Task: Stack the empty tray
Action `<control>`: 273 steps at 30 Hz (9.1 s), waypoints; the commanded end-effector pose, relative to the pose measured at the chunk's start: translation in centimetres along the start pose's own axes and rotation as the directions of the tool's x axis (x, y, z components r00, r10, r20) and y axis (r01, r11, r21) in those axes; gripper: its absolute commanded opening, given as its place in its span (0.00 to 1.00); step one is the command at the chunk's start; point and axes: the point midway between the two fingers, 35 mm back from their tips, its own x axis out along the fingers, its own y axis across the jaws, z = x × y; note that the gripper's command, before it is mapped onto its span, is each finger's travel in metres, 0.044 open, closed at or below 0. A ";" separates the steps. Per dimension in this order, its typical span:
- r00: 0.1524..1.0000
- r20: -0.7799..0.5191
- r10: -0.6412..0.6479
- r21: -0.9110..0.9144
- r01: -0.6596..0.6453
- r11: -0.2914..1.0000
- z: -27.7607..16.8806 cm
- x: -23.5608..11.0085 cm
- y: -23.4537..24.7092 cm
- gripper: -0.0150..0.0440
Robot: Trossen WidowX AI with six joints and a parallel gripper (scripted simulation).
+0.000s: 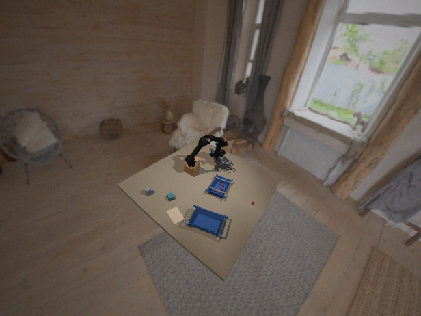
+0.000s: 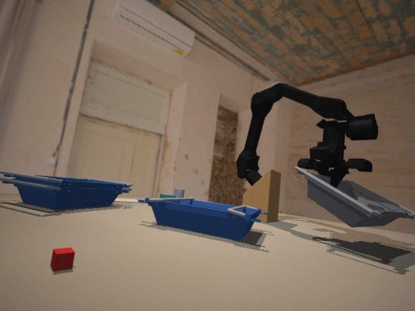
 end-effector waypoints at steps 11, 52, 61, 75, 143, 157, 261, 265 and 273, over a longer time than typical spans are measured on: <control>0.999 -0.001 0.035 0.010 -0.035 0.999 0.3 -5.9 3.0 0.25; 0.999 -0.005 0.044 0.062 -0.043 0.997 2.2 -6.9 2.6 0.25; 0.998 -0.011 0.061 0.196 -0.058 0.979 7.2 -7.9 0.8 0.25; 0.997 -0.010 0.074 0.404 -0.064 0.912 14.7 -8.4 -3.2 0.25; 1.000 0.010 0.018 0.820 -0.018 0.572 27.8 -5.7 -18.4 0.25; 1.000 0.010 0.018 0.820 -0.018 0.572 27.8 -5.7 -18.4 0.25; 1.000 0.011 0.015 0.820 -0.018 0.572 26.2 2.1 -19.5 0.25; 1.000 0.011 0.015 0.820 -0.018 0.572 26.2 2.1 -19.5 0.25; 1.000 0.011 0.015 0.820 -0.018 0.572 26.2 2.1 -19.5 0.25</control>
